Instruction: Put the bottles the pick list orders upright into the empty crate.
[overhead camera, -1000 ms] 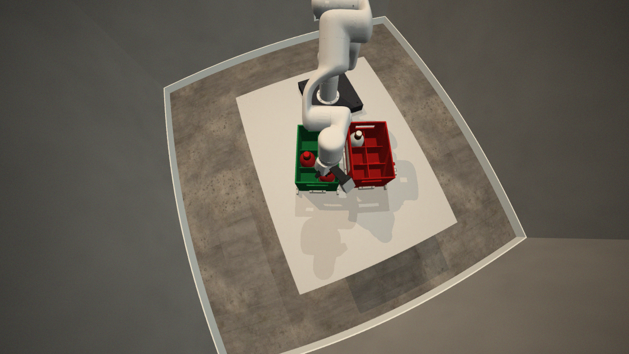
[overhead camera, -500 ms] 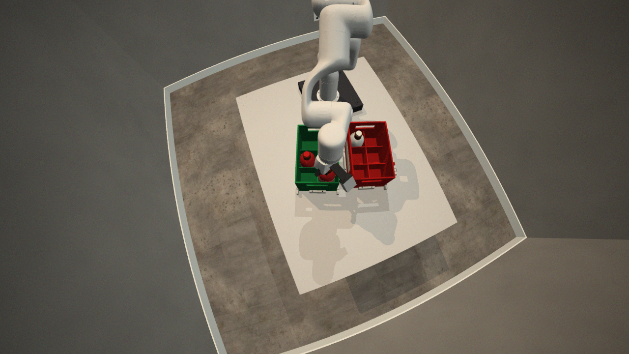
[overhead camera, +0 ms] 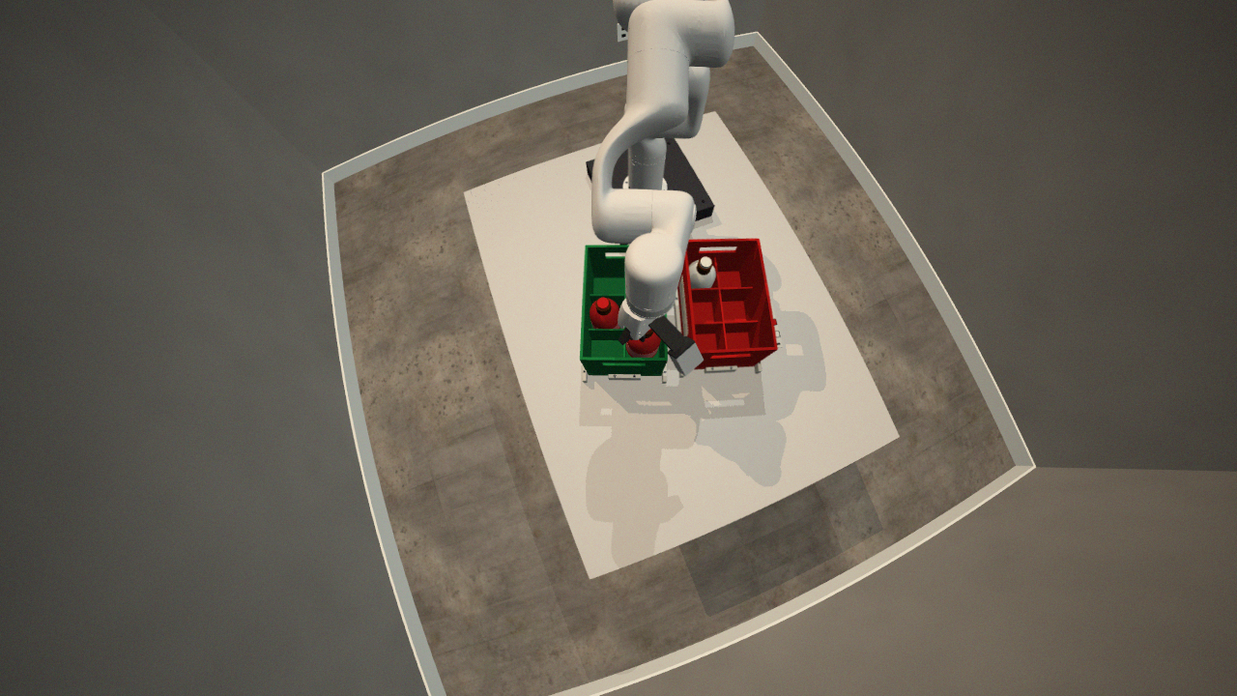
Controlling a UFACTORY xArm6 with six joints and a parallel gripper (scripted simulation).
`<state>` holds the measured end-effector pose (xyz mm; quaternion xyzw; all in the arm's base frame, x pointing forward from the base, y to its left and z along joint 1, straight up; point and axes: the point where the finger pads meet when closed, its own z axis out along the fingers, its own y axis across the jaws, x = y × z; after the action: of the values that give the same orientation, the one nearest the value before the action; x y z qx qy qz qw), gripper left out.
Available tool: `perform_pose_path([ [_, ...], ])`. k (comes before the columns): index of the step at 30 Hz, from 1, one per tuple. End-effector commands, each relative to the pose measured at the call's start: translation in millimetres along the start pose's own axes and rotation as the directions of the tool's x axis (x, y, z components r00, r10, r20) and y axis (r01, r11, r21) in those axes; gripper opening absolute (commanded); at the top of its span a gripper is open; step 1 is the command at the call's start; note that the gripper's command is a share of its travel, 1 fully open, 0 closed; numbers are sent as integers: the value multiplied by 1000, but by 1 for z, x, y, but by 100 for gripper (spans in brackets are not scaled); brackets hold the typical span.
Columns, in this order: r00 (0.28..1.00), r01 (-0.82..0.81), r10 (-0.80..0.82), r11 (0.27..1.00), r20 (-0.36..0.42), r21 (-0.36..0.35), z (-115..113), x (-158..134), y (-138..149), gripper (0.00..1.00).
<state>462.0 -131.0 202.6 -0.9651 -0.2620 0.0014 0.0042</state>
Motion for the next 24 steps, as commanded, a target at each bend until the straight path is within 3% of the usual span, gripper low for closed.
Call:
perform_pose_path([
  [1, 1000, 0, 0, 1000, -4, -5, -10, 1, 1, 0],
  [24, 1000, 0, 0, 1000, -4, -5, -45, 1, 1, 0],
])
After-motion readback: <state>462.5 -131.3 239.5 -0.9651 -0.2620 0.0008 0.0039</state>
